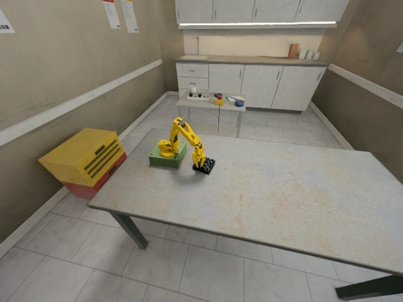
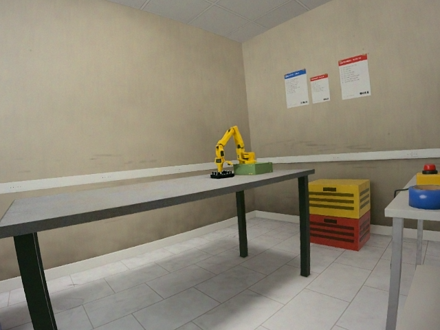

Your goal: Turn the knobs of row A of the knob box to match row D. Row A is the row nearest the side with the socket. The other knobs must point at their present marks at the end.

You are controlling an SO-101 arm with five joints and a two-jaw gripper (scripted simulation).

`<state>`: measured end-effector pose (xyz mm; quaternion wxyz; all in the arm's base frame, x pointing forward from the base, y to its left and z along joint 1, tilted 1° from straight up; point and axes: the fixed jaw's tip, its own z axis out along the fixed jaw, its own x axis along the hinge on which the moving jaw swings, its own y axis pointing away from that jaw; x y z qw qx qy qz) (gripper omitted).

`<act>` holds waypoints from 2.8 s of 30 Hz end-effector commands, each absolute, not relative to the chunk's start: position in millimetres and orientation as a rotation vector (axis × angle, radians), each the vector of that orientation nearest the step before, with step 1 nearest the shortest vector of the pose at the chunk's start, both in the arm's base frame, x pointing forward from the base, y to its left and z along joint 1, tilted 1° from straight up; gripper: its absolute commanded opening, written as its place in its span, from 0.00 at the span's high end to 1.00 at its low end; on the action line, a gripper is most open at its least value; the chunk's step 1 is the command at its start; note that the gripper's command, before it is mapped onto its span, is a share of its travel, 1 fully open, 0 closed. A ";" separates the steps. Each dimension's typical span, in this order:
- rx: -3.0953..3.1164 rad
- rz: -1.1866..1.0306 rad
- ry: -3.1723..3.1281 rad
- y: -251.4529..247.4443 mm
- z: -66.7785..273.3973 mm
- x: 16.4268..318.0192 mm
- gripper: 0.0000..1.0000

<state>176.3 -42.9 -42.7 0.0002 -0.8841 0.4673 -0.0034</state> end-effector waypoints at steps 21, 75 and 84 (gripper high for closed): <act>-2.784 0.013 1.461 -42.4 -32.5 173.7 0.92; -2.784 0.013 1.461 -40.3 -3.2 162.4 0.92; -2.784 0.013 1.461 -39.8 -2.7 160.4 0.92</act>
